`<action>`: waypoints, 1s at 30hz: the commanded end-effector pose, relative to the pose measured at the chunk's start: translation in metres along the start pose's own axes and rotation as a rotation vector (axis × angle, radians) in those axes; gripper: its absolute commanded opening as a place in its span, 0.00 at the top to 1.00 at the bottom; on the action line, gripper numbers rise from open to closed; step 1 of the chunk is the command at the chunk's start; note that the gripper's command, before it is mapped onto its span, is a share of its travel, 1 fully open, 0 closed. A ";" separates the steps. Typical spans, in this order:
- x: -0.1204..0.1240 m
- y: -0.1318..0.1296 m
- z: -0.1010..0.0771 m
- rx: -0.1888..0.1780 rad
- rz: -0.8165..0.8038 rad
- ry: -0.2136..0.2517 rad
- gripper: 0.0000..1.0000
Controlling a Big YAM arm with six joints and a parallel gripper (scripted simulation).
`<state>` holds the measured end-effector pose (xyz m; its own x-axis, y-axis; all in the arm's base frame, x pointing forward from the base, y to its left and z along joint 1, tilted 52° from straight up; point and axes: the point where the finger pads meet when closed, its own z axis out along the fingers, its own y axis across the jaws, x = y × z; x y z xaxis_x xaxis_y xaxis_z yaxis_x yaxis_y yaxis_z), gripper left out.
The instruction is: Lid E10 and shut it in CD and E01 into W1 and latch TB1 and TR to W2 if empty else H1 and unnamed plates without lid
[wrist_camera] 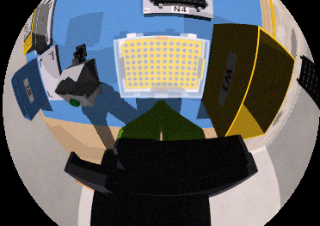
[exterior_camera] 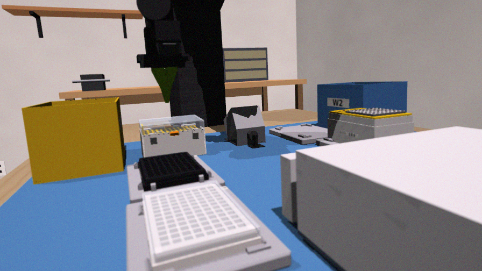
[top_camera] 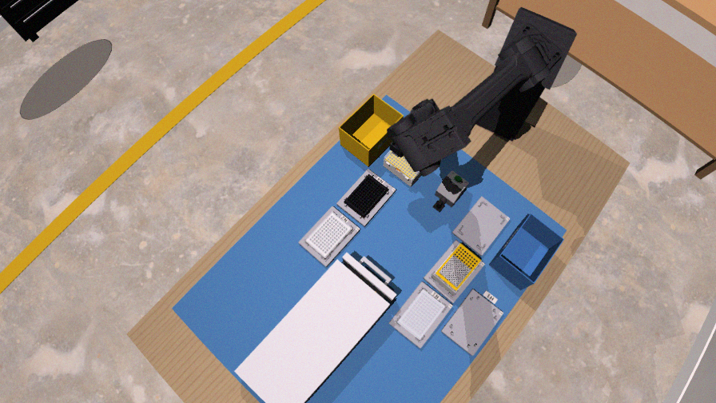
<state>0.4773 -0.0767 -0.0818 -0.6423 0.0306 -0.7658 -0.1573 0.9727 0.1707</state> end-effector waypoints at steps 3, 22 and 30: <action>-0.001 0.003 0.007 -0.004 0.003 -0.009 1.00; 0.001 -0.003 0.023 0.008 0.015 -0.010 1.00; 0.003 0.001 0.026 0.003 0.007 0.000 1.00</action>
<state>0.5007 -0.0686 -0.1006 -0.6419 0.0296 -0.7662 -0.1594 0.9723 0.1711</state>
